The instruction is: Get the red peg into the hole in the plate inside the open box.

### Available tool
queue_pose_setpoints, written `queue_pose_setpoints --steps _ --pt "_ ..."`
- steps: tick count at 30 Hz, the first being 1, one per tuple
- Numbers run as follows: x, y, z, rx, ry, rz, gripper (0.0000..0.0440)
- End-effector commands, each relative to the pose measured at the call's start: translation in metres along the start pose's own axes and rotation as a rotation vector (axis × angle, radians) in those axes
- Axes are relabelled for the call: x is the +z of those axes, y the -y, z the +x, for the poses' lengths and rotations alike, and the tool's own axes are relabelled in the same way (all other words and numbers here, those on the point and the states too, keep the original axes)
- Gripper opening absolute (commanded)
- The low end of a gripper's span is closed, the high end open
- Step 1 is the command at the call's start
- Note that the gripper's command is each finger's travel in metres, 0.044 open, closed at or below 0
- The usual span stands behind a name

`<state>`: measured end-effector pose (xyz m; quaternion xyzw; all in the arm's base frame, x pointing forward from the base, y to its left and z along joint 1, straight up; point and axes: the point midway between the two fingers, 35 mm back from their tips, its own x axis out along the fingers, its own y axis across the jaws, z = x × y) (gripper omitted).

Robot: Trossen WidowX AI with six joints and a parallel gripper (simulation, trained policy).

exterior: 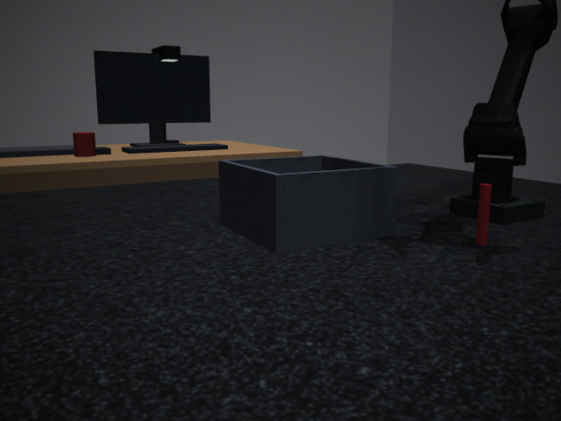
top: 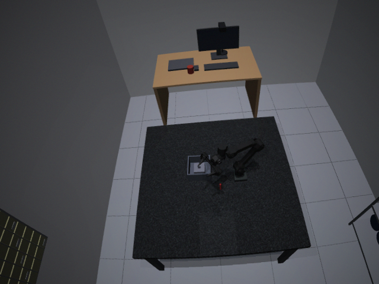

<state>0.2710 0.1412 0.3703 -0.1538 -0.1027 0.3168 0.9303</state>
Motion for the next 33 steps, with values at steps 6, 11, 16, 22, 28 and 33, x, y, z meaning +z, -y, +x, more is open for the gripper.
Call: queue_pose_setpoints --steps 6,11,16,22,28,33 --pt "-0.036 0.002 0.001 -0.034 -0.168 0.214 0.0440" --pt "-0.059 0.000 -0.001 -0.059 -0.277 0.347 0.0440" --pt "-0.081 -0.004 -0.006 -0.090 -0.387 0.477 0.0440" --pt "-0.106 -0.012 -0.014 -0.137 -0.521 0.628 0.0440" --pt "-0.130 -0.022 -0.026 -0.193 -0.660 0.772 0.0440" --pt "-0.148 -0.032 -0.037 -0.248 -0.779 0.885 0.0440"
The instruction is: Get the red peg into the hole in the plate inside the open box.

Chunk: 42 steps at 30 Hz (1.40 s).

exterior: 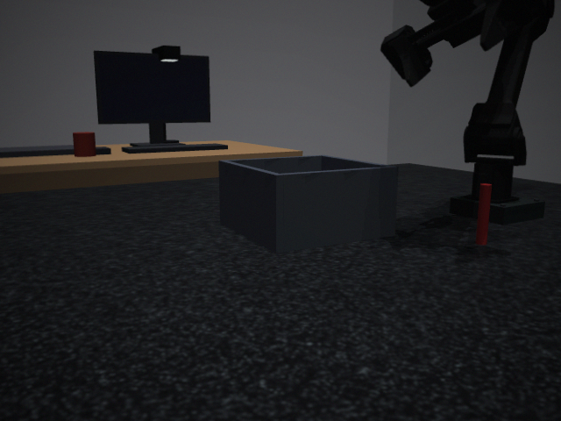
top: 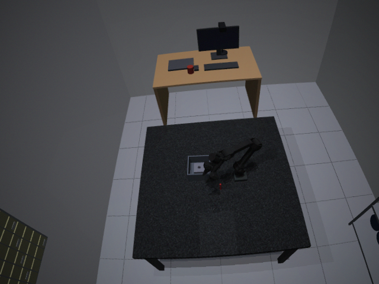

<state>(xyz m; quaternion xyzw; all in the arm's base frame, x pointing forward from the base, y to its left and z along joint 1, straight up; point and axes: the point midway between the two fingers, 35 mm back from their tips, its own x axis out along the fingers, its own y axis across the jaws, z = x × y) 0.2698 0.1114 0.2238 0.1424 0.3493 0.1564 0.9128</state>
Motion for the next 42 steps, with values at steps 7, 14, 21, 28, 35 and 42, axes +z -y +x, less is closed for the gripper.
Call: queue_pose_setpoints --steps 7,14,21,28,35,42 --pt "-0.038 0.013 0.004 -0.124 -0.182 0.210 0.0440" --pt "-0.071 0.021 0.003 -0.245 -0.324 0.362 0.0440" --pt "-0.103 0.025 0.000 -0.396 -0.452 0.500 0.0440" --pt "-0.131 0.025 -0.003 -0.565 -0.543 0.607 0.0440" --pt "-0.150 0.027 0.004 -0.674 -0.575 0.641 0.0440" --pt "-0.169 0.034 0.018 -0.735 -0.576 0.641 0.0440"
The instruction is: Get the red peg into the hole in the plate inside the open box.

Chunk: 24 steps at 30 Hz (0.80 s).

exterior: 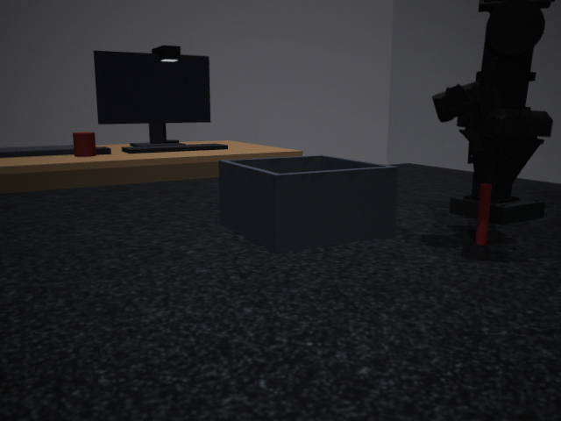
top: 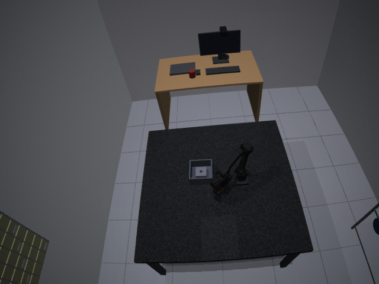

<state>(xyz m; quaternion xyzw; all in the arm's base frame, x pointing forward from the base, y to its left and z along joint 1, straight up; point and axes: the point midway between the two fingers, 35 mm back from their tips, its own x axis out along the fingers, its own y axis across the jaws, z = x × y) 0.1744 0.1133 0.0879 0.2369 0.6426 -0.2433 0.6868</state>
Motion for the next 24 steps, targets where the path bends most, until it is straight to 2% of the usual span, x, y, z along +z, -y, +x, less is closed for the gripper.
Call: queue_pose_setpoints --steps 1,8,10,24 --pt "-0.001 0.001 0.012 -0.022 0.012 0.010 0.0440" --pt "0.000 -0.001 0.039 -0.040 0.044 0.011 0.0439" --pt "0.001 0.000 0.045 -0.048 0.049 0.008 0.0422" --pt "0.002 0.008 0.070 -0.137 0.045 0.023 0.0062"
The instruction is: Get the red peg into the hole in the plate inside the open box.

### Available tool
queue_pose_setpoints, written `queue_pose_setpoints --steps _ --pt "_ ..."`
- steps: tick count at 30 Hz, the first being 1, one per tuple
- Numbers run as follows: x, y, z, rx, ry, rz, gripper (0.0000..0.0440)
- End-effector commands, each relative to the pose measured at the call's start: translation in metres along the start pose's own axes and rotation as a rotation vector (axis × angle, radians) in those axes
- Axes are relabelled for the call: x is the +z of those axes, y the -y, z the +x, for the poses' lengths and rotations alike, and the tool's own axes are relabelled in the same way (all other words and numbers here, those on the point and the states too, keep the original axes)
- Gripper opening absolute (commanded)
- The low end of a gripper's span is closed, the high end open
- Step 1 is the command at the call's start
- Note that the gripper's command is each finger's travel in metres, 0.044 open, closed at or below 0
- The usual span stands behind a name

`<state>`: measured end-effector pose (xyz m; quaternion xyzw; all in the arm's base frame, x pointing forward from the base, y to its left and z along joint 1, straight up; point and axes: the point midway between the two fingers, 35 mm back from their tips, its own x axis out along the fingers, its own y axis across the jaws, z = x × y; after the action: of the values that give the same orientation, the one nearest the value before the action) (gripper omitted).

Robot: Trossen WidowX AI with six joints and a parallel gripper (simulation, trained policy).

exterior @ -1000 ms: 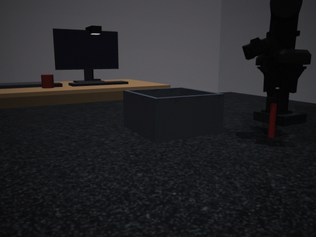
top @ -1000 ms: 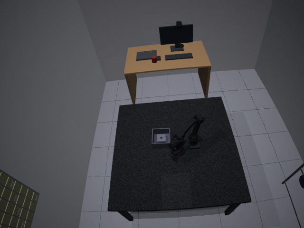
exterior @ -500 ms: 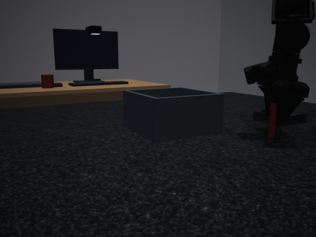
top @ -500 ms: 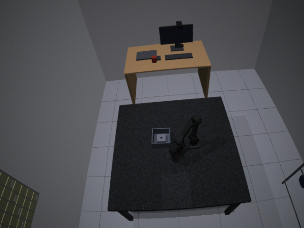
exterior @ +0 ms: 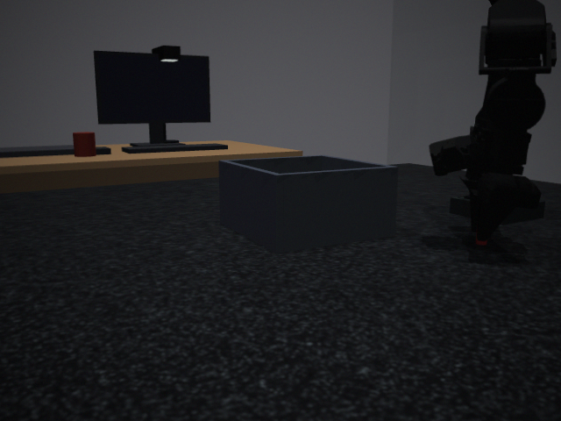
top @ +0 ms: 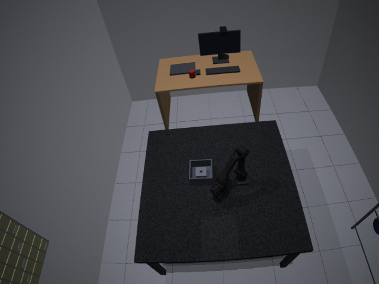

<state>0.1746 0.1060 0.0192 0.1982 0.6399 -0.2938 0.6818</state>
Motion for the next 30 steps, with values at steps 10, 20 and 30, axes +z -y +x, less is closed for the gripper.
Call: queue_pose_setpoints --steps 10,20,30 --pt "0.021 0.005 -0.023 -0.031 0.089 0.005 0.0000" --pt "0.046 0.012 -0.068 -0.013 0.178 0.018 0.0000" --pt "0.082 0.019 -0.104 0.011 0.254 0.120 0.0000"
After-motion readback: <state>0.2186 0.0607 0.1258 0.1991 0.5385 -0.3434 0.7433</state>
